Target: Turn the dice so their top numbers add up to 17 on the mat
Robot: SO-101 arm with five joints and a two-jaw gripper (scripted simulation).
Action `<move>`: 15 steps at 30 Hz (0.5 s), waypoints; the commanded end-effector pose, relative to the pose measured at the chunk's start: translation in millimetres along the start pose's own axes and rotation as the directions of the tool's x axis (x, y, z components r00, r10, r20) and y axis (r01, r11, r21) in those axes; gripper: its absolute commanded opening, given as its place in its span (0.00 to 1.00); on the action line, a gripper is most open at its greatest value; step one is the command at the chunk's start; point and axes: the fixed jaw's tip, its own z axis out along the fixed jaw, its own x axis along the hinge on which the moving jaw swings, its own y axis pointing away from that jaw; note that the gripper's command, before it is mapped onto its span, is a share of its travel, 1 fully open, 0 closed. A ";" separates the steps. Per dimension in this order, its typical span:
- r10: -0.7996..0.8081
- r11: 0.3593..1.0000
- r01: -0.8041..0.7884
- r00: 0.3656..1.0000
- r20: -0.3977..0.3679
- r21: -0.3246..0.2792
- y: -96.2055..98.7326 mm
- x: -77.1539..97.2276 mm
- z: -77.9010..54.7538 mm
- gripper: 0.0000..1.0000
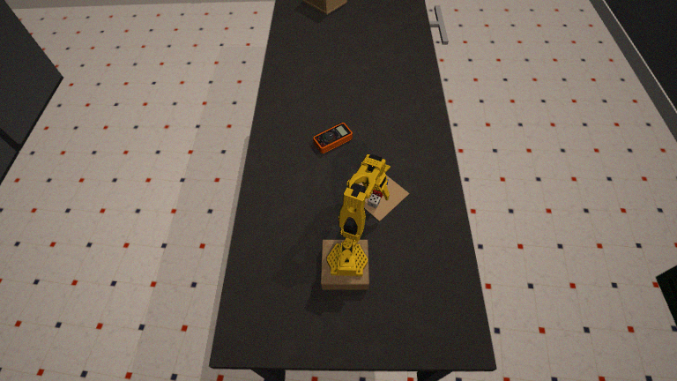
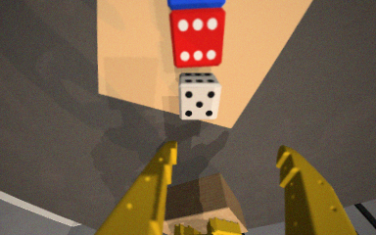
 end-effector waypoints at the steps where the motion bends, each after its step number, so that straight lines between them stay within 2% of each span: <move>1: 0.001 1.000 -0.001 0.999 0.043 -0.006 -1.1 -4.6 -8.8 0.36; 5: 0.002 1.000 0.000 0.993 0.118 -0.015 -0.4 -10.7 -22.5 0.36; 10: 0.005 1.000 0.003 0.966 0.259 -0.031 0.5 -19.3 -49.9 0.35; 12: 0.005 1.000 0.003 0.966 0.259 -0.031 0.5 -19.3 -49.9 0.35; 15: 0.009 0.999 0.006 0.938 0.346 -0.041 0.9 -22.7 -67.6 0.35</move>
